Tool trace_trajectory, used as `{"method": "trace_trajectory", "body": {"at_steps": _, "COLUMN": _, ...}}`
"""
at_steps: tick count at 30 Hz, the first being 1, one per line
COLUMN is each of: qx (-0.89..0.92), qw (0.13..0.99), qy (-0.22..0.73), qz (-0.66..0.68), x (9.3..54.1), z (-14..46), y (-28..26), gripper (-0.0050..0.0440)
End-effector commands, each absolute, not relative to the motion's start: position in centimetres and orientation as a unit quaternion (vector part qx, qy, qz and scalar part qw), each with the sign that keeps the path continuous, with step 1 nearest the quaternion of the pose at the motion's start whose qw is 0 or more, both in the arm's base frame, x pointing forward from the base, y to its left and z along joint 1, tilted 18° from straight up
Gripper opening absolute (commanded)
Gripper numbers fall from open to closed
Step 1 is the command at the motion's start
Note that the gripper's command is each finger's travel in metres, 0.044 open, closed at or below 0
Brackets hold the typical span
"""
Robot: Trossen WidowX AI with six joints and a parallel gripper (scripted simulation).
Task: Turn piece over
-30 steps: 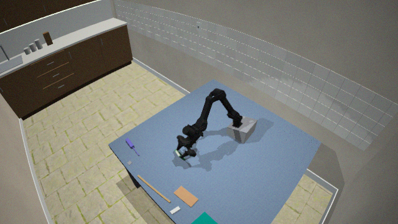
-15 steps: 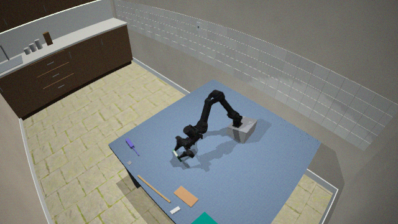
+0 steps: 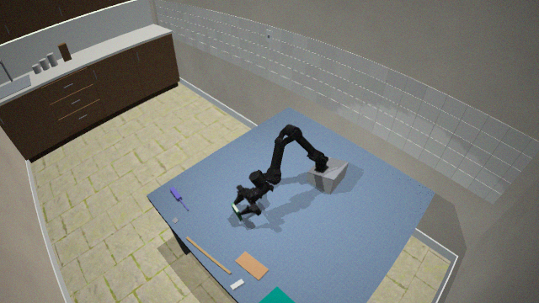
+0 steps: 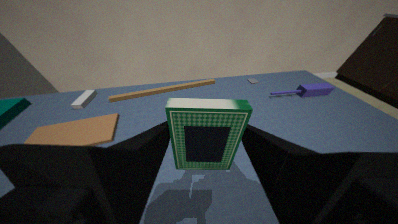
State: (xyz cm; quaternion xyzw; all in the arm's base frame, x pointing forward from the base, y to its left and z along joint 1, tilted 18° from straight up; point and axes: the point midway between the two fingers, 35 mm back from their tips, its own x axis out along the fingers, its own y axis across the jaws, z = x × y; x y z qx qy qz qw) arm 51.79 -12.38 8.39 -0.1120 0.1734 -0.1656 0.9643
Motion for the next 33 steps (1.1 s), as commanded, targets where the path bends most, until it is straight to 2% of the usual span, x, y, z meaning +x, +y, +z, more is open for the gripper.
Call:
{"method": "trace_trajectory", "body": {"at_steps": 1, "qx": -0.12, "qw": 0.968, "qy": 0.152, "qz": -0.16, "x": 52.2, "z": 8.1, "y": -12.5, "gripper": 0.0}}
{"method": "trace_trajectory", "body": {"at_steps": 21, "qx": -0.134, "qw": 0.975, "qy": 0.094, "qz": -0.15, "x": 53.3, "z": 8.0, "y": -12.9, "gripper": 0.0}}
{"method": "trace_trajectory", "body": {"at_steps": 33, "qx": -0.134, "qw": 0.975, "qy": 0.094, "qz": -0.15, "x": 53.3, "z": 4.4, "y": -14.1, "gripper": 0.0}}
